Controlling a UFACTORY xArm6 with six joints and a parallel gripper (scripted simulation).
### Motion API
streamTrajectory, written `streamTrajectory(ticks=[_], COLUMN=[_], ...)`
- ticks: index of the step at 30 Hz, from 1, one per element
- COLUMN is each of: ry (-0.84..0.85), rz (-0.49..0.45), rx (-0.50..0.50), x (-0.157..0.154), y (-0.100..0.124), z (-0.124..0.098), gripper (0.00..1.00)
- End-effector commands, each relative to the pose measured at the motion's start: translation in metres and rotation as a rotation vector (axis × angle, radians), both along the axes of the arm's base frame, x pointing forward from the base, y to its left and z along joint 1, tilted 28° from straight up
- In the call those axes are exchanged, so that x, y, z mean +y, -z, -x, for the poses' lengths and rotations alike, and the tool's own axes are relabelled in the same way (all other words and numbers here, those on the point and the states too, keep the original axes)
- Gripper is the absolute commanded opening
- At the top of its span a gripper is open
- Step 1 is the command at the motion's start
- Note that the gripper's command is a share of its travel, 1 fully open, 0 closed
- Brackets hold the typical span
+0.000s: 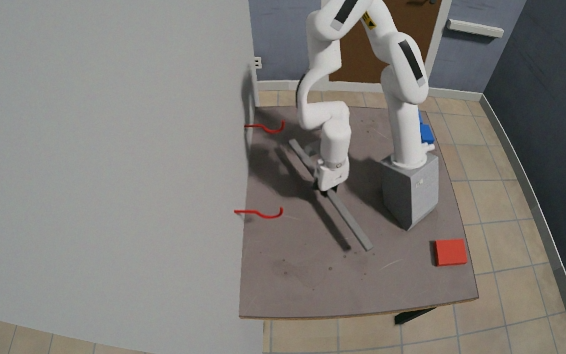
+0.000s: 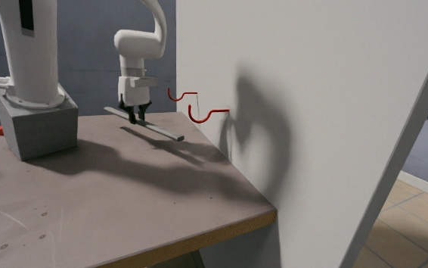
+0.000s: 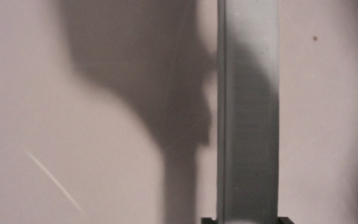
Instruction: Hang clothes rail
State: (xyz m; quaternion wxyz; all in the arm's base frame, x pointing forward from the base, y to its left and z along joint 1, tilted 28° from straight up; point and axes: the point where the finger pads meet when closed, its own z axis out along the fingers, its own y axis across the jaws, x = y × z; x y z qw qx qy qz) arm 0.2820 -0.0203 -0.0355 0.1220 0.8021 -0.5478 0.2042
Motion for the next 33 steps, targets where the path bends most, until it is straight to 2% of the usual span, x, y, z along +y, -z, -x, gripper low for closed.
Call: streamTrajectory(ticks=[1,33], ry=[0.0,0.0], rz=[0.0,-0.001], rx=[-0.001,-0.002], x=[0.004,0.027], y=[-0.007,-0.057], z=[0.001,0.011], gripper=[0.0,0.0])
